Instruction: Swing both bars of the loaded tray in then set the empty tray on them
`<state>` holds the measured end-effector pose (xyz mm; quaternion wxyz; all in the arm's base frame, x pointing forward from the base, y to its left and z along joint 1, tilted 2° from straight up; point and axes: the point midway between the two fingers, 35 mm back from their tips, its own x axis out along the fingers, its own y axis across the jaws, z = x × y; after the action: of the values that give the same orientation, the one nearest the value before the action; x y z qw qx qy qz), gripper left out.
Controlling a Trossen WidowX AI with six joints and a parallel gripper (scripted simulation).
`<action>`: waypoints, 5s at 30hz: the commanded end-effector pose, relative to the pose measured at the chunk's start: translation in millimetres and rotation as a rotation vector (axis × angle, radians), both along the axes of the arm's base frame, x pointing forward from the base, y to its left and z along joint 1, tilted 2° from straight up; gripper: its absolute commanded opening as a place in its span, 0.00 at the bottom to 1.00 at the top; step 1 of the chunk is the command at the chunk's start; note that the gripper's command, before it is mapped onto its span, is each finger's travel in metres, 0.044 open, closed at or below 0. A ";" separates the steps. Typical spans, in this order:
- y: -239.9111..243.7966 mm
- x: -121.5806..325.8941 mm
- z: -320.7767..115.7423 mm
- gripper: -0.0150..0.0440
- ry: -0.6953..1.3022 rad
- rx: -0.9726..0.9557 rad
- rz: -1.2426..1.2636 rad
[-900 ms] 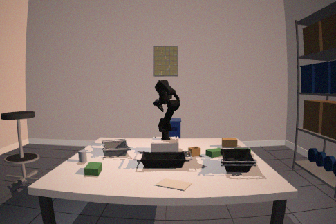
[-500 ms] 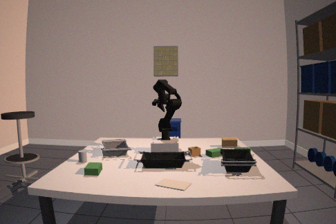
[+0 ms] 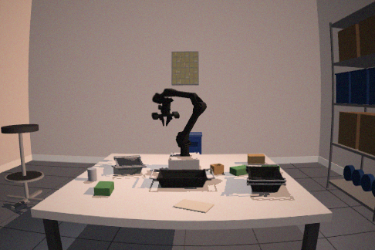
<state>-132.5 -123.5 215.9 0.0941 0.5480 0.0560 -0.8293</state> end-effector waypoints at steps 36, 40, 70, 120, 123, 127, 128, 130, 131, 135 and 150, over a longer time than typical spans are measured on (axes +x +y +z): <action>-47.5 396.4 -72.4 0.39 -0.042 0.309 1.956; -5.8 439.3 -84.6 0.39 -0.031 0.338 2.126; 245.5 517.5 -192.4 0.39 0.058 0.487 2.807; 173.9 511.2 -155.2 0.39 0.068 0.480 2.807; 173.9 511.2 -155.2 0.39 0.068 0.480 2.807; 173.9 511.2 -155.2 0.39 0.068 0.480 2.807; 173.9 511.2 -155.2 0.39 0.068 0.480 2.807; 173.9 511.2 -155.2 0.39 0.068 0.480 2.807; 173.9 511.2 -155.2 0.39 0.068 0.480 2.807; 173.9 511.2 -155.2 0.39 0.068 0.480 2.807; 176.3 516.5 -91.1 0.39 0.068 0.481 2.807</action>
<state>381.4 51.7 96.0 0.7236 0.0195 0.6891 -0.0332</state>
